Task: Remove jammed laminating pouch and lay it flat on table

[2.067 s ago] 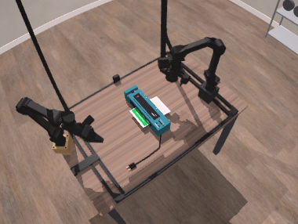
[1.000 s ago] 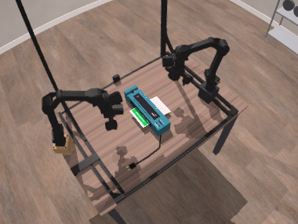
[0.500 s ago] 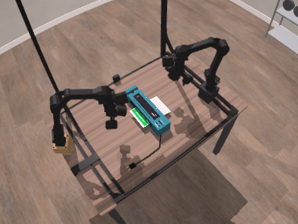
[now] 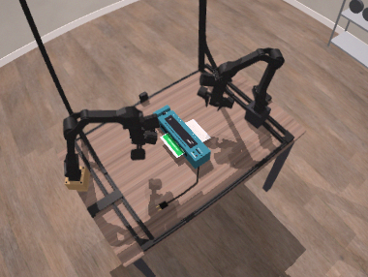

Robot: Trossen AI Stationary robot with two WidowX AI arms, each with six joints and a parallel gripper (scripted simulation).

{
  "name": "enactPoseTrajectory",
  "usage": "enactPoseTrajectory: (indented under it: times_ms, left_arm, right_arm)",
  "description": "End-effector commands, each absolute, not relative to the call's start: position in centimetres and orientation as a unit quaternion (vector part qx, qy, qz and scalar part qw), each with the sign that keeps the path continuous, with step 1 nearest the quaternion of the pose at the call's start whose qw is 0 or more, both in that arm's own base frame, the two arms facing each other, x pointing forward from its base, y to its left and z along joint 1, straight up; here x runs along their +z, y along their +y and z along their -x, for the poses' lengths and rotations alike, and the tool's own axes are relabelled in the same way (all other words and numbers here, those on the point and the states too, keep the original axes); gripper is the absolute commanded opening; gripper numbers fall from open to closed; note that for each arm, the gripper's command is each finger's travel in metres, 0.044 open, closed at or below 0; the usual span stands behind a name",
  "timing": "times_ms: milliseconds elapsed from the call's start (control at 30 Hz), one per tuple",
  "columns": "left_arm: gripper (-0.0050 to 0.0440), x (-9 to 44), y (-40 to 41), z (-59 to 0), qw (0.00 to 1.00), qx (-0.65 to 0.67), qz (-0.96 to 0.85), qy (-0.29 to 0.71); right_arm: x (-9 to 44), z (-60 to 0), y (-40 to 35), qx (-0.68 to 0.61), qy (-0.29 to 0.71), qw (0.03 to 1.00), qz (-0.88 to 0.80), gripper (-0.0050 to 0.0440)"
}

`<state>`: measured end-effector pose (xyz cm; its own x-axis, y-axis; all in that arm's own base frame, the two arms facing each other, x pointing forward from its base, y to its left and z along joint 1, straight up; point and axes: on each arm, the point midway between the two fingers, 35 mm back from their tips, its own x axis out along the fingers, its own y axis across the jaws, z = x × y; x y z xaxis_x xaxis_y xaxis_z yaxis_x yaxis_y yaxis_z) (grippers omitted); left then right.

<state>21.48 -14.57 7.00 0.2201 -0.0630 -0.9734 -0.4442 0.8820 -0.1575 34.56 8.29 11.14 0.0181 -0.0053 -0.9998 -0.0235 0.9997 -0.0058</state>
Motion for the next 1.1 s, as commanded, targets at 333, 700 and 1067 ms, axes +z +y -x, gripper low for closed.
enactPoseTrajectory:
  times_ms: [333, 700, 1067]
  left_arm:
    - [0.0271, 6.3, -14.7, -23.8, 0.744, 0.21, 0.462, 0.434]
    - [0.0271, 6.4, -14.3, -24.3, 0.67, 0.227, 0.636, 0.31]
    - [0.0271, 6.4, -14.3, -24.3, 0.666, 0.228, 0.643, 0.303]
  right_arm:
    - [12.2, -34.8, 8.4, 0.009, 0.689, 0.725, 0.008, 0.044]
    - [12.2, -34.8, 8.4, 0.009, 0.689, 0.725, 0.008, 0.044]
    - [12.2, -34.8, 8.4, 0.009, 0.689, 0.725, 0.008, 0.044]
